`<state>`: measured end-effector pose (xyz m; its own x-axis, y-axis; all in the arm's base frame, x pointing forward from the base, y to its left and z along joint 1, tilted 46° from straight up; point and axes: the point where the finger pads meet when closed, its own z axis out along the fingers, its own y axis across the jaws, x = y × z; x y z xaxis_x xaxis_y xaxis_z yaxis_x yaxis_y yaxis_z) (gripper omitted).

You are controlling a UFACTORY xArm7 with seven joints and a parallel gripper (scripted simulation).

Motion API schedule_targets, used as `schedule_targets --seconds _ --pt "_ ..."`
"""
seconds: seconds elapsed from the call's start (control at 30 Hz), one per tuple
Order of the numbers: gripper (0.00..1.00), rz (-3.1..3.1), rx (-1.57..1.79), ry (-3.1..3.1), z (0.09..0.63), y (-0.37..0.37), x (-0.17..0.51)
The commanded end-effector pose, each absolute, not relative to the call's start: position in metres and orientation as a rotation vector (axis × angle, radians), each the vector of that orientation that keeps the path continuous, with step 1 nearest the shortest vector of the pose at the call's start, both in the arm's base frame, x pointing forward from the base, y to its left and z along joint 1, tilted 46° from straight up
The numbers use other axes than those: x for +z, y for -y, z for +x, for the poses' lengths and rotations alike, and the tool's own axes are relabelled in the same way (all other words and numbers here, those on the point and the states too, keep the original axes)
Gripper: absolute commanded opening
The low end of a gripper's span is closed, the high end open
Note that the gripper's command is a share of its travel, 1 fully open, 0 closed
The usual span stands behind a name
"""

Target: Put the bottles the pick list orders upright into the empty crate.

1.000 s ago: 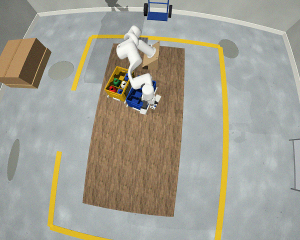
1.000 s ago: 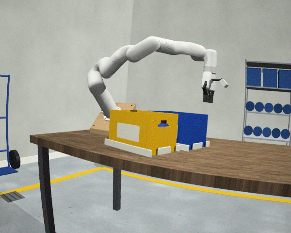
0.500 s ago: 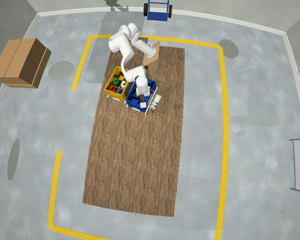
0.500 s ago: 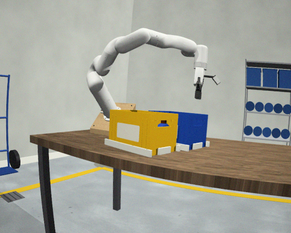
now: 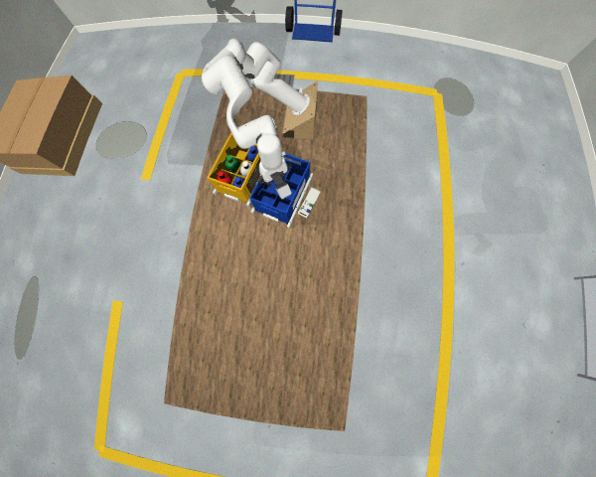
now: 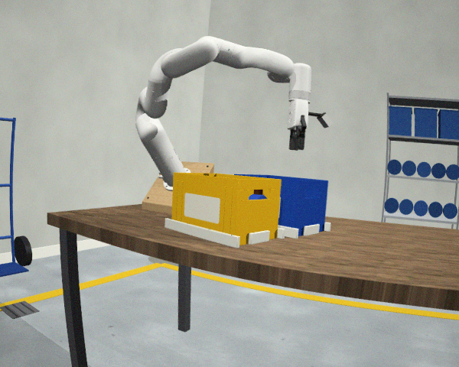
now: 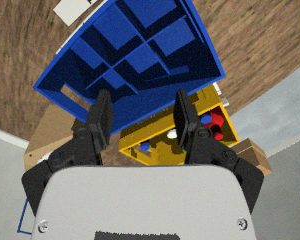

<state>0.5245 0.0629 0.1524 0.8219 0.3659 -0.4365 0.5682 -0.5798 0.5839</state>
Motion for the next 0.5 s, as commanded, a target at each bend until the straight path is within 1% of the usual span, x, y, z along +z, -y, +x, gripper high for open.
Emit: schedule_targets --seconds 0.0,0.47 --pt "0.65 2.216 -0.383 -0.839 0.509 -0.059 0.169" --pt "0.65 2.039 -0.568 -1.289 0.463 -0.040 0.212"
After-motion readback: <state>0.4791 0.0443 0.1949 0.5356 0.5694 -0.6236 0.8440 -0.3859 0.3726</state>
